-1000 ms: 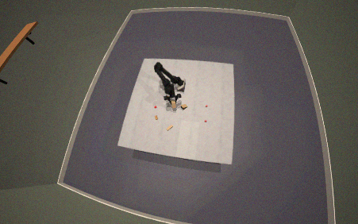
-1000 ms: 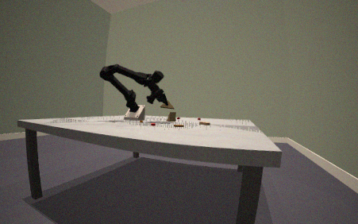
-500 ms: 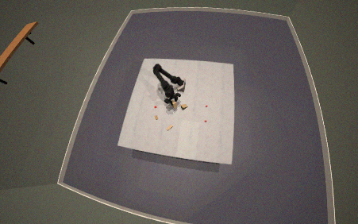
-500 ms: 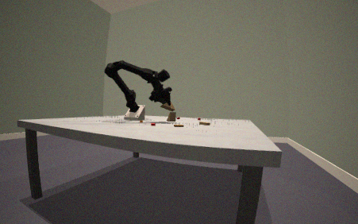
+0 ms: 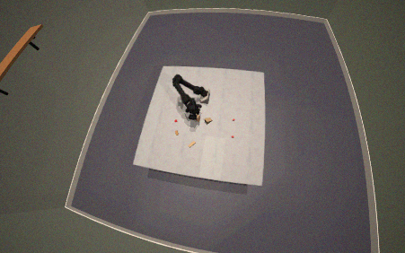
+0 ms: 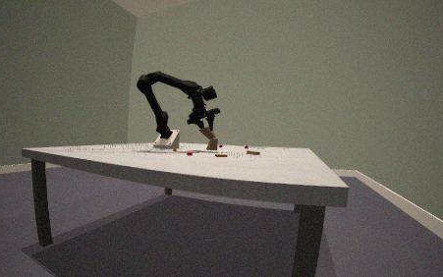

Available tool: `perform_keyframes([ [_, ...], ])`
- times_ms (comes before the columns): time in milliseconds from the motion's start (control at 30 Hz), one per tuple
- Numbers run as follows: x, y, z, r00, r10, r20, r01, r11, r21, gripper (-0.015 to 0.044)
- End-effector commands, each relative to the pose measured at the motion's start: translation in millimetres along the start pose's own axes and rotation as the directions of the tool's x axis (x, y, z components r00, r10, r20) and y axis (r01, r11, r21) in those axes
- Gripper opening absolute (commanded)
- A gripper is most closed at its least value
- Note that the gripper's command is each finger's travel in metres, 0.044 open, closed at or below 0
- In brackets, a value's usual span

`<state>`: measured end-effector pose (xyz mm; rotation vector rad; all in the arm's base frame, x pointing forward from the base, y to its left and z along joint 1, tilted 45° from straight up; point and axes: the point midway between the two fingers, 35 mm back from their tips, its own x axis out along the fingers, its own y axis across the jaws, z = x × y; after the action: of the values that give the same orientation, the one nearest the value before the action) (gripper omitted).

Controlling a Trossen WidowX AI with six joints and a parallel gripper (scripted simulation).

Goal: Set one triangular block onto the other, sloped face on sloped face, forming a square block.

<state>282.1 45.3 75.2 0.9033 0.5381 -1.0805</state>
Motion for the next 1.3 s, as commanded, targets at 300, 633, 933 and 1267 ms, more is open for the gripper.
perform_keyframes([
  [300, -2, 4, 0, 0.989, -0.131, 0.071, 0.149, 0.908, -0.391, 0.0],
  [633, -4, 7, 1, 0.965, -0.226, 0.136, 0.259, 0.72, -0.644, 0.0],
  [933, -7, 10, 2, 0.938, -0.289, 0.189, 0.321, 0.526, -0.787, 0.0],
  [1267, -13, 5, -23, 0.942, -0.289, 0.173, 0.307, 0.528, -0.792, 0.0],
])
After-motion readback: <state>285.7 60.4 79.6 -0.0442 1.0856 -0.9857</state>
